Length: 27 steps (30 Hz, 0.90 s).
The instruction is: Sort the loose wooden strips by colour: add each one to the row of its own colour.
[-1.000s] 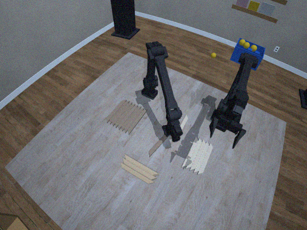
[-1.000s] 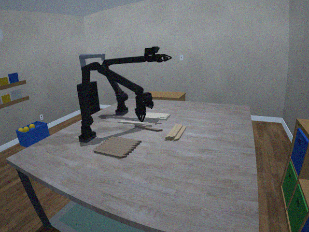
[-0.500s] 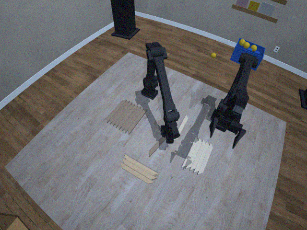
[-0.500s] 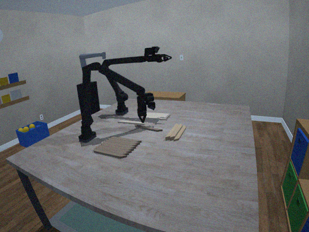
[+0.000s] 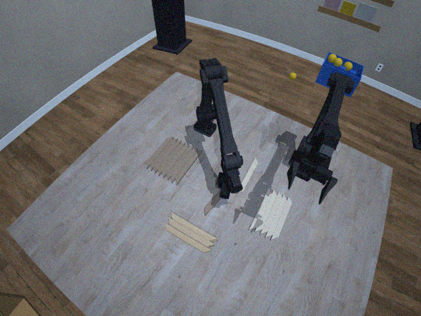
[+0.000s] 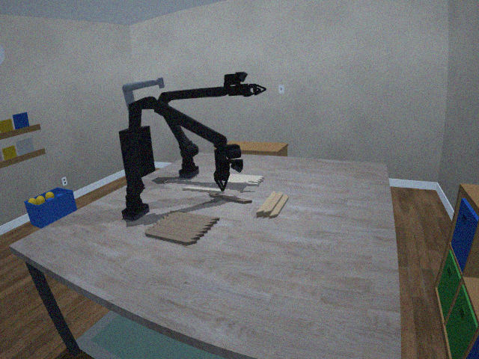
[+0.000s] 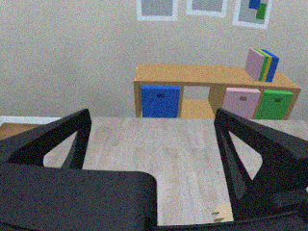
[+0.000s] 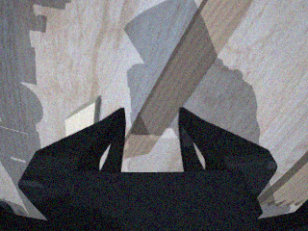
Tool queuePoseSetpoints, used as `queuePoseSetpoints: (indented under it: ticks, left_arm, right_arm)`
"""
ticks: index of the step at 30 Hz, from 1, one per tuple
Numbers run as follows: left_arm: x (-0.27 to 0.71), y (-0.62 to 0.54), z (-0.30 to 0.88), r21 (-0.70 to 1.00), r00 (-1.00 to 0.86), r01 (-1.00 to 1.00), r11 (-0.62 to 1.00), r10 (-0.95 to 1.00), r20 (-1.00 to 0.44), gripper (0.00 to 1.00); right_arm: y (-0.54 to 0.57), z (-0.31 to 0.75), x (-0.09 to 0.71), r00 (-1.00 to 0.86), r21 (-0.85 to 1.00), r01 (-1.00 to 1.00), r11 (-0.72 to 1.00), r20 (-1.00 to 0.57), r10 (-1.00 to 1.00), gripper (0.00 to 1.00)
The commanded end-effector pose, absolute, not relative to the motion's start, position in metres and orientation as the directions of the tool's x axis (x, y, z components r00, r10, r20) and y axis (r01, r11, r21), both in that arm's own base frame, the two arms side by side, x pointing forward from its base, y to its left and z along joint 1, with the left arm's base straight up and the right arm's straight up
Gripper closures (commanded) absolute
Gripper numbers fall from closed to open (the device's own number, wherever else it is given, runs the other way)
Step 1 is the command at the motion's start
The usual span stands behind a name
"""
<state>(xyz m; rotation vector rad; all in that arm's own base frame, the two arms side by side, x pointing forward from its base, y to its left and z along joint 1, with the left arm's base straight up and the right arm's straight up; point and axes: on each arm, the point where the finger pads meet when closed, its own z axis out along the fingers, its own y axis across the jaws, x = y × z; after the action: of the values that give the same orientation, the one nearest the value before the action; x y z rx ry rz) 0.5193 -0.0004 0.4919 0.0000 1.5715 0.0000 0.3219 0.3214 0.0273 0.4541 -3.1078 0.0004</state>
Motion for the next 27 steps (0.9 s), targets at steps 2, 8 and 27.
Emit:
queuePoseSetpoints:
  ticks: [2,8,27]
  left_arm:
    - [0.518,-0.006,0.53,0.007,0.063,0.01,1.0,0.007,-0.998,0.0]
    - [0.518,-0.006,0.533,0.007,0.067,0.009,1.0,0.007,-0.998,0.0]
    - [0.517,-0.006,0.54,0.007,0.079,0.009,1.0,0.006,-0.997,0.0]
  right_arm:
    - [0.325,0.038,0.35,-0.991,0.013,-0.129,0.992,-0.025,-0.129,0.58]
    - [0.324,0.038,0.354,-0.999,0.017,-0.031,0.999,-0.022,-0.031,0.58]
    - [0.31,0.037,0.374,-0.976,0.022,0.217,0.976,-0.017,0.217,0.58]
